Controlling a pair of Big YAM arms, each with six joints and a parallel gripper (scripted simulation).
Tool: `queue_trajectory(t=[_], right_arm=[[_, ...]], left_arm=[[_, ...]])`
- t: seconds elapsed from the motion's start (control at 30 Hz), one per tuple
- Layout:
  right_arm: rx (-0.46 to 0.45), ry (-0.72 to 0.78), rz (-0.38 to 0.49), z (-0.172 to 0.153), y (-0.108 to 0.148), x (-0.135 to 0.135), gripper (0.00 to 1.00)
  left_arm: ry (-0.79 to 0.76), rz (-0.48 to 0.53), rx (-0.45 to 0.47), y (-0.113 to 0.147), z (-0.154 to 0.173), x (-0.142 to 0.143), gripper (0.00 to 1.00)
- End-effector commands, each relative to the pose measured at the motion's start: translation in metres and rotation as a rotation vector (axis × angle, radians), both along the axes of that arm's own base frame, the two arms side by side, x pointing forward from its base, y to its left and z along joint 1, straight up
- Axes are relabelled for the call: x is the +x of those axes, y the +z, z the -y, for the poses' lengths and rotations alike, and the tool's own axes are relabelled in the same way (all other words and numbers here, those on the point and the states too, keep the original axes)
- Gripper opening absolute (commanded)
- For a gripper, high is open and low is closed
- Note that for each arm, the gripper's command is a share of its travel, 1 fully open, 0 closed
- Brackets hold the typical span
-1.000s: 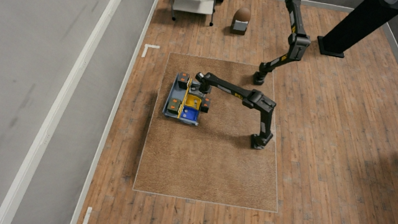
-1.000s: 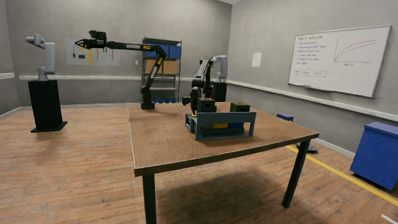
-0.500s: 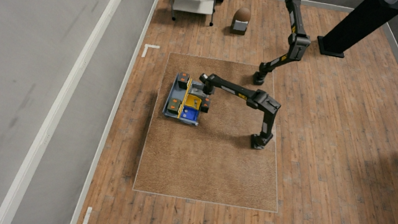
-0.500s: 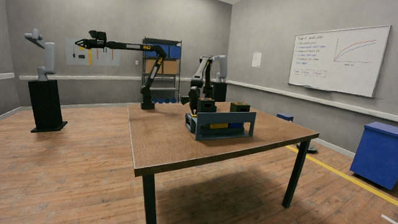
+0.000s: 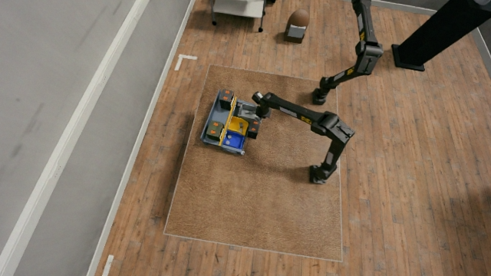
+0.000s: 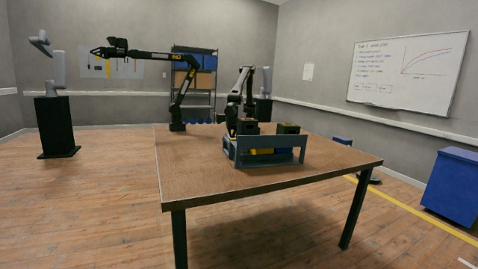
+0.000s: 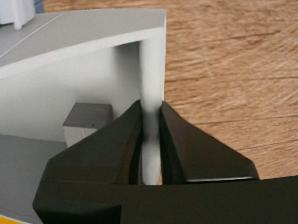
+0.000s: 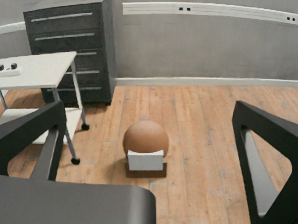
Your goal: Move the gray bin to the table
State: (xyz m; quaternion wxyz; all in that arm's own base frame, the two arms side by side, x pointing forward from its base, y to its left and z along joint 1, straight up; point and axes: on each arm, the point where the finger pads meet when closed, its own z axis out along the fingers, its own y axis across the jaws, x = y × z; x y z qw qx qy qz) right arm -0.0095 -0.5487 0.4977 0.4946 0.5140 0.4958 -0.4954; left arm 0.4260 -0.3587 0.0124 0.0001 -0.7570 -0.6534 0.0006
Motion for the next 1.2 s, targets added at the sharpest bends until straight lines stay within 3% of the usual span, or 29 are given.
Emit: queue_trajectory(t=[0.0, 0.2, 0.23, 0.3, 0.43, 0.5, 1.17], right_arm=[[-0.020, -0.006, -0.018, -0.004, 0.003, -0.004, 1.00], [-0.020, -0.006, -0.018, -0.004, 0.003, -0.004, 1.00], [-0.020, -0.006, -0.018, -0.004, 0.003, -0.004, 1.00], [-0.020, -0.006, -0.018, -0.004, 0.003, -0.004, 1.00], [-0.020, -0.006, -0.018, -0.004, 0.003, -0.004, 1.00], [-0.020, -0.006, -0.018, -0.004, 0.003, -0.004, 1.00], [-0.020, -0.006, -0.018, -0.004, 0.003, -0.004, 1.00]], left_arm=[[0.001, 0.068, -0.056, 0.033, 0.016, 0.001, 0.00], [0.001, 0.068, -0.056, 0.033, 0.014, -0.010, 0.00], [0.010, 0.109, -0.093, 0.053, 0.025, 0.009, 0.00], [0.005, 0.067, -0.056, 0.032, 0.012, -0.014, 0.00], [0.001, 0.067, -0.057, 0.032, 0.012, -0.023, 0.00], [0.001, 0.083, -0.072, 0.040, 0.019, -0.018, 0.00], [-0.004, 0.071, -0.060, 0.034, 0.010, -0.027, 0.00]])
